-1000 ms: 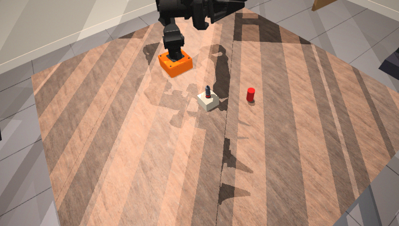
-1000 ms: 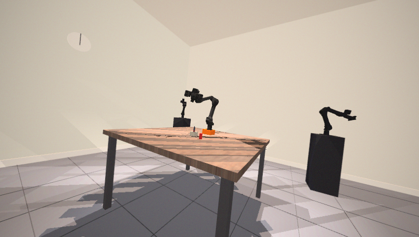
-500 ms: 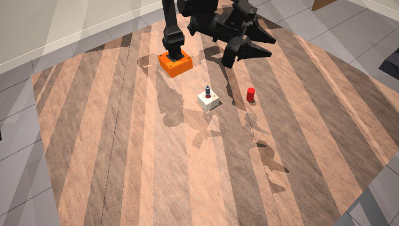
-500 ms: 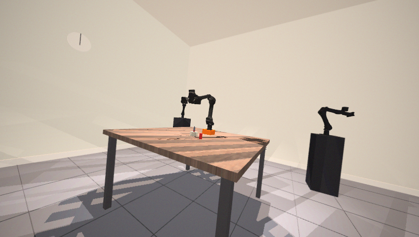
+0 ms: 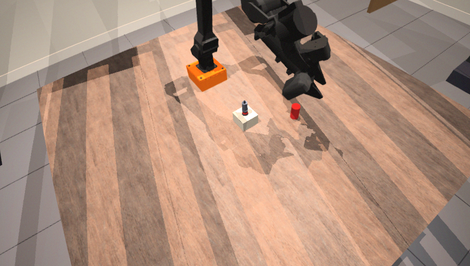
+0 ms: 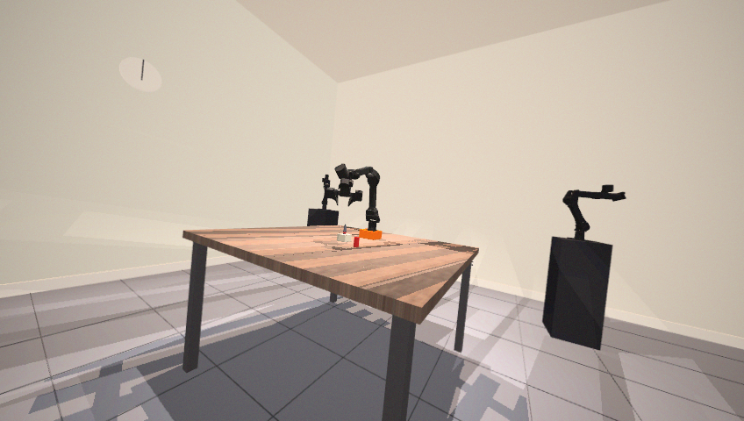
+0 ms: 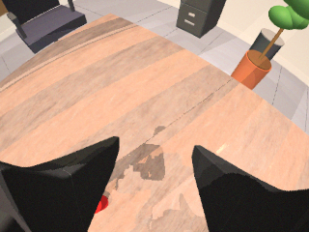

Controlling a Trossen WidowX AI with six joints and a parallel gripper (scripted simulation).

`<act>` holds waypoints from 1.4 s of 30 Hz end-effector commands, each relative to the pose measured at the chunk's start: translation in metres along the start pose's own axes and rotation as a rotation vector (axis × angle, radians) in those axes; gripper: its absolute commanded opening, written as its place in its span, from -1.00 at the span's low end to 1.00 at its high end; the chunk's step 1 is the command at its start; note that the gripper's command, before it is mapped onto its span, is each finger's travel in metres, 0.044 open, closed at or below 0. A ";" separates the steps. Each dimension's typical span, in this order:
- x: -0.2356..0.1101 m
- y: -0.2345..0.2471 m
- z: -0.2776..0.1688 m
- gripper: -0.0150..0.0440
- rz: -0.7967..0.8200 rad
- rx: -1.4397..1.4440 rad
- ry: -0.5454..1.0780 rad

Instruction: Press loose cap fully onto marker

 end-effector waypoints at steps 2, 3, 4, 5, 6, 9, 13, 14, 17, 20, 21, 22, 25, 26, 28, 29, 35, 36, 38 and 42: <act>0.037 0.041 -0.054 0.34 0.026 -0.211 0.496; 0.038 0.047 -0.059 0.34 0.031 -0.235 0.539; 0.038 0.052 -0.064 0.34 0.037 -0.261 0.582; 0.038 0.058 -0.069 0.34 0.044 -0.288 0.627; 0.037 0.063 -0.074 0.34 0.050 -0.317 0.673; 0.034 0.076 -0.085 0.34 0.068 -0.392 0.784; 0.035 0.076 -0.083 0.34 0.068 -0.393 0.786; 0.038 0.075 -0.081 0.34 0.068 -0.393 0.786; 0.038 0.074 -0.080 0.34 0.068 -0.393 0.786; 0.038 0.074 -0.080 0.34 0.068 -0.393 0.786; 0.038 0.074 -0.080 0.34 0.068 -0.393 0.786; 0.038 0.074 -0.080 0.34 0.068 -0.393 0.786; 0.040 0.074 -0.081 0.34 0.068 -0.393 0.786; 0.044 0.073 -0.085 0.34 0.068 -0.393 0.786; 0.058 0.072 -0.099 0.34 0.068 -0.393 0.786; 0.062 0.071 -0.103 0.34 0.068 -0.393 0.786; 0.063 0.073 -0.105 0.34 0.068 -0.393 0.786; 0.064 0.073 -0.106 0.34 0.068 -0.393 0.786; 0.070 0.072 -0.112 0.34 0.068 -0.393 0.786; 0.074 0.071 -0.116 0.34 0.068 -0.393 0.786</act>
Point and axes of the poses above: the point midway between the two fingers, 35 mm back from their tips, its own x axis out along the fingers, its own y axis across the jaws, z = x × y, the point moved 3 cm from there along -x, back along the fingers, and after that the axes turned 7 degrees about x, right-handed, at the moved point
